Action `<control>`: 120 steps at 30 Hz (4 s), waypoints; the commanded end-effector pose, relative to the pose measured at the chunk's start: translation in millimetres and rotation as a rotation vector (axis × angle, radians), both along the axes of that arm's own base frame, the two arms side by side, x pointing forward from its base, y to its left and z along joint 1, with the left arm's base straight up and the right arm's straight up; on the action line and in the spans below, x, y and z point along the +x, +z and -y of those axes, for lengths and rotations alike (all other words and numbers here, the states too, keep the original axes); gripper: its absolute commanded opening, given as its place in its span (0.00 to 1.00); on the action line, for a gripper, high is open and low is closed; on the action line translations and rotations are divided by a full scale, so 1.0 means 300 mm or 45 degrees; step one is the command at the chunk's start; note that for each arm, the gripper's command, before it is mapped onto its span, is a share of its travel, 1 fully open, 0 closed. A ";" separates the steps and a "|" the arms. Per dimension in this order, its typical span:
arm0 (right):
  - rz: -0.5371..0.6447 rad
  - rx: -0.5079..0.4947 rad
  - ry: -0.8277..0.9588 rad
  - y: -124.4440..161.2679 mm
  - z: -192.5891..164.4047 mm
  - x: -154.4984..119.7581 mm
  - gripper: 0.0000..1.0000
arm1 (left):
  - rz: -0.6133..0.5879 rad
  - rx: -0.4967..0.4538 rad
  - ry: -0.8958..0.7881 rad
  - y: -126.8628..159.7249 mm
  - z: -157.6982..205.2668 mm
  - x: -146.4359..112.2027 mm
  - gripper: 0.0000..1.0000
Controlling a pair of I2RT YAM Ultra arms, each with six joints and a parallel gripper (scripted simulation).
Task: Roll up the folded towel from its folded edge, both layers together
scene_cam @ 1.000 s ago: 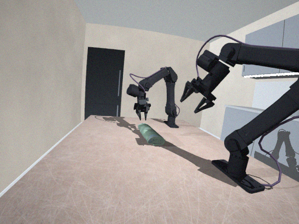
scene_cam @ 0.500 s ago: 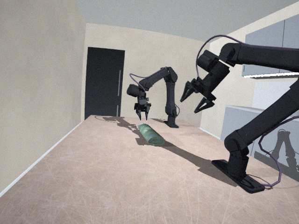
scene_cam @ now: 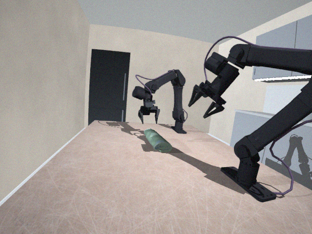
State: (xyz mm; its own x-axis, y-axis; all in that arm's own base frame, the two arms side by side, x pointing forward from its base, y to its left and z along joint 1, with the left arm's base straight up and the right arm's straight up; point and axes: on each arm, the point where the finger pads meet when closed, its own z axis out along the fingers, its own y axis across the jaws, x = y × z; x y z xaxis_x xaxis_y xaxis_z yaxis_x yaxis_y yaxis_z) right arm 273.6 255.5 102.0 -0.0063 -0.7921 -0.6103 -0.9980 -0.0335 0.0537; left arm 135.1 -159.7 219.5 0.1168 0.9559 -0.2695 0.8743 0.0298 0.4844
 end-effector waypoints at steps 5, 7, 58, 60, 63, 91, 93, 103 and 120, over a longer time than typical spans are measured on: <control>0.066 0.054 0.010 0.126 0.016 0.020 0.85 | 0.015 -0.032 0.000 0.076 -0.007 -0.018 0.85; 0.066 0.054 0.010 0.152 0.038 0.020 0.85 | 0.015 -0.032 0.000 0.104 -0.018 -0.035 0.85; 0.544 -0.207 0.023 0.355 0.482 -0.254 0.85 | 0.022 -0.036 0.034 0.073 -0.020 -0.160 0.85; 0.579 -0.227 0.023 0.361 0.507 -0.275 0.85 | 0.022 -0.037 0.037 0.061 -0.016 -0.163 0.85; 0.612 -0.245 0.024 0.367 0.531 -0.294 0.85 | 0.023 -0.037 0.039 0.050 -0.013 -0.167 0.85; 0.759 -0.326 0.028 0.393 0.636 -0.380 0.85 | 0.025 -0.038 0.050 0.002 0.001 -0.182 0.85; 0.759 -0.326 0.028 0.393 0.636 -0.380 0.85 | 0.025 -0.038 0.050 0.002 0.001 -0.182 0.85; 0.759 -0.326 0.028 0.393 0.636 -0.380 0.85 | 0.025 -0.038 0.050 0.002 0.001 -0.182 0.85; 0.759 -0.326 0.028 0.393 0.636 -0.380 0.85 | 0.025 -0.038 0.050 0.002 0.001 -0.182 0.85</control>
State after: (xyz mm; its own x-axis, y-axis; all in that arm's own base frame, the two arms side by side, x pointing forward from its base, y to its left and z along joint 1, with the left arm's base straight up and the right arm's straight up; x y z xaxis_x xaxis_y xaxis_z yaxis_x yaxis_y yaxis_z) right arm 164.3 62.1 221.4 0.2968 -0.9156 -0.2714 -0.8513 -0.1248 -0.5097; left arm 78.2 -158.8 216.3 0.0913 0.9590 -0.2684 0.8702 0.0542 0.4897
